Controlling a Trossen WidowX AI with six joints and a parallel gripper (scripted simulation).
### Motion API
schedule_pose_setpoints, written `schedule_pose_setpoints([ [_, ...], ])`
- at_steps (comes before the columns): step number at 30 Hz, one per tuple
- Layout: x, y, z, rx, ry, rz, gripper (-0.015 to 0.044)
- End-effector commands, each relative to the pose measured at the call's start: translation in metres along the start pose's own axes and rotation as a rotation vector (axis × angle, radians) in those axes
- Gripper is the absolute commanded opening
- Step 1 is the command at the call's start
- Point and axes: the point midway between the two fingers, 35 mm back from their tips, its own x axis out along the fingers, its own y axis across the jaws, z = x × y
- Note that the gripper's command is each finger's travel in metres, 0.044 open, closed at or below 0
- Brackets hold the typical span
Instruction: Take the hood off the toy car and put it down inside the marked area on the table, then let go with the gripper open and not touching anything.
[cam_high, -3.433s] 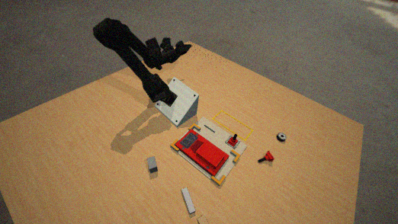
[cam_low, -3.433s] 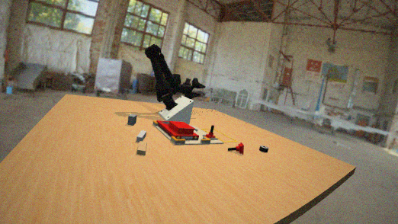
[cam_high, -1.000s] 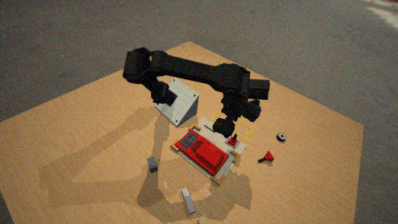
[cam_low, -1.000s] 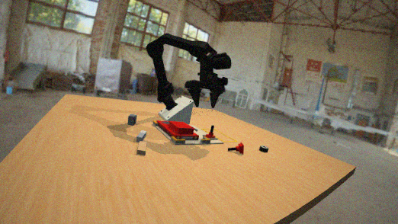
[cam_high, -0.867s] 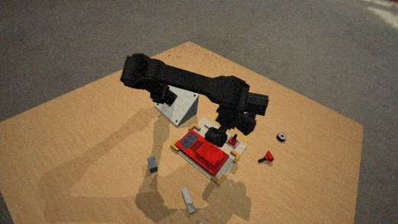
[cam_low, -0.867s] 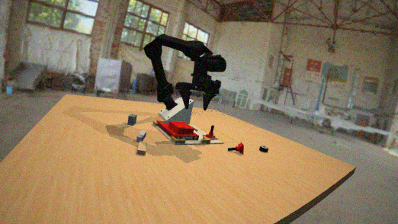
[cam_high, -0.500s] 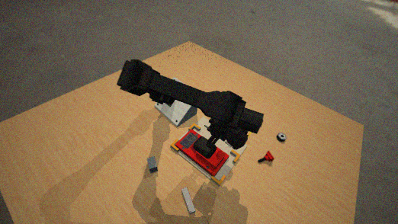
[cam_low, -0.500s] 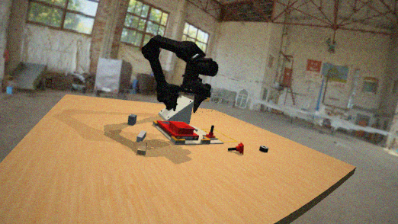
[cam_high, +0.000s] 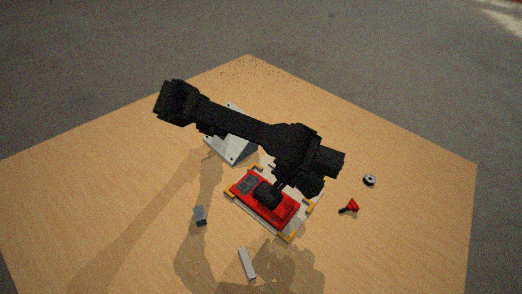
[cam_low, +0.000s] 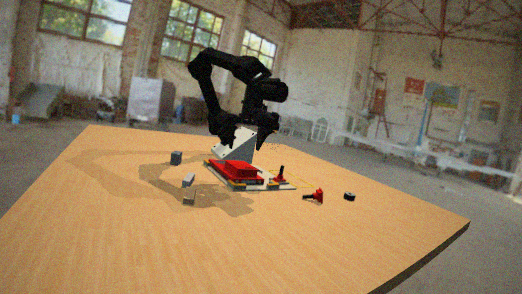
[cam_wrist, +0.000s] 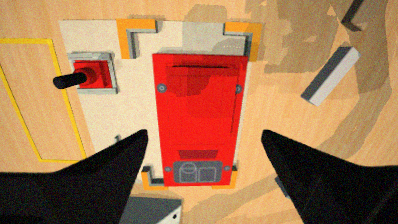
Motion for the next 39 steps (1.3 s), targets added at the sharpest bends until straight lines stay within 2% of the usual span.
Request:
schedule_pose_setpoints([
  [1, 0.004, 0.0, -0.001, -0.009, 0.001, -0.007, 0.044],
  [39, 0.025, 0.0, -0.001, -0.008, 0.001, -0.007, 0.044],
])
